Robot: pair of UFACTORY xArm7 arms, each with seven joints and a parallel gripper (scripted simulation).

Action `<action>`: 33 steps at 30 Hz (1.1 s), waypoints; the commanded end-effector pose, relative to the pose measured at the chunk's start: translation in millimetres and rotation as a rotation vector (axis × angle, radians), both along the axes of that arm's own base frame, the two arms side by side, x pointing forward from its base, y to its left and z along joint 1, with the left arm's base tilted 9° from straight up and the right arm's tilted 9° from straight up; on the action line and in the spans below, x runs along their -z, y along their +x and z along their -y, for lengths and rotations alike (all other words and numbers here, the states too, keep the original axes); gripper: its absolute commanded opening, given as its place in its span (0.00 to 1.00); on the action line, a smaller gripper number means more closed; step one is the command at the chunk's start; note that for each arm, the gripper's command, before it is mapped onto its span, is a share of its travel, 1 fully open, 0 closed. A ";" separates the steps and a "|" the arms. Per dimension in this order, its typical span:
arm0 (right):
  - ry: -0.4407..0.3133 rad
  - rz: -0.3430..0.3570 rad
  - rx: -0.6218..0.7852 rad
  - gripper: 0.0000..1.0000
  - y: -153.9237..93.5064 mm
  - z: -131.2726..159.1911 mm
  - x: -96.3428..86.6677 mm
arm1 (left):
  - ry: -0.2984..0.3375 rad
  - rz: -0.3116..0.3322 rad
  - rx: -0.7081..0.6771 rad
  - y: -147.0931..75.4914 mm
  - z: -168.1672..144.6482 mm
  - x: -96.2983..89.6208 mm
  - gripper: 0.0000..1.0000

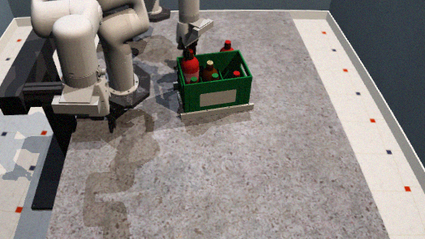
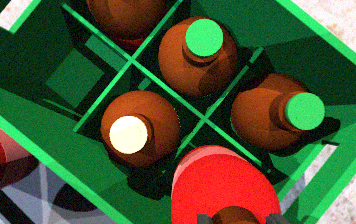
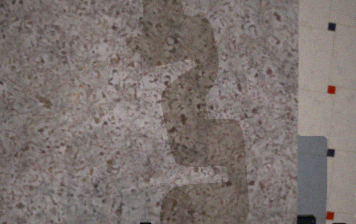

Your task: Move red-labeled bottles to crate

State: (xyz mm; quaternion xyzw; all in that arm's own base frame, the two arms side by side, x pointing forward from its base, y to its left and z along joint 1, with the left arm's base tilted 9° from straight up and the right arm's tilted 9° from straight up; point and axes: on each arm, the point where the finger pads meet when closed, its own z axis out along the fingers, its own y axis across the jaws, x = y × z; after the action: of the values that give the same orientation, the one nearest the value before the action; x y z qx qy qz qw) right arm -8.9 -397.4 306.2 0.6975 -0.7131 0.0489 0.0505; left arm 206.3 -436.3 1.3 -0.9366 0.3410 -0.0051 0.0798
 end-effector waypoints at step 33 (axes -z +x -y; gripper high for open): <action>-0.004 0.001 0.000 1.00 0.0 0.7 -1.6 | -0.004 0.002 0.001 0.8 0.1 9.6 0.00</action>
State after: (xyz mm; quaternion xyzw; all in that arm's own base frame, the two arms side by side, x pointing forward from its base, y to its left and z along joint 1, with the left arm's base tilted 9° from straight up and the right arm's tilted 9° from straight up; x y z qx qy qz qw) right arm -8.9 -397.4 306.2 0.6975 -0.7131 0.0489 0.0505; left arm 206.9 -434.7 -9.8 -0.9366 0.3410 -0.0051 0.0798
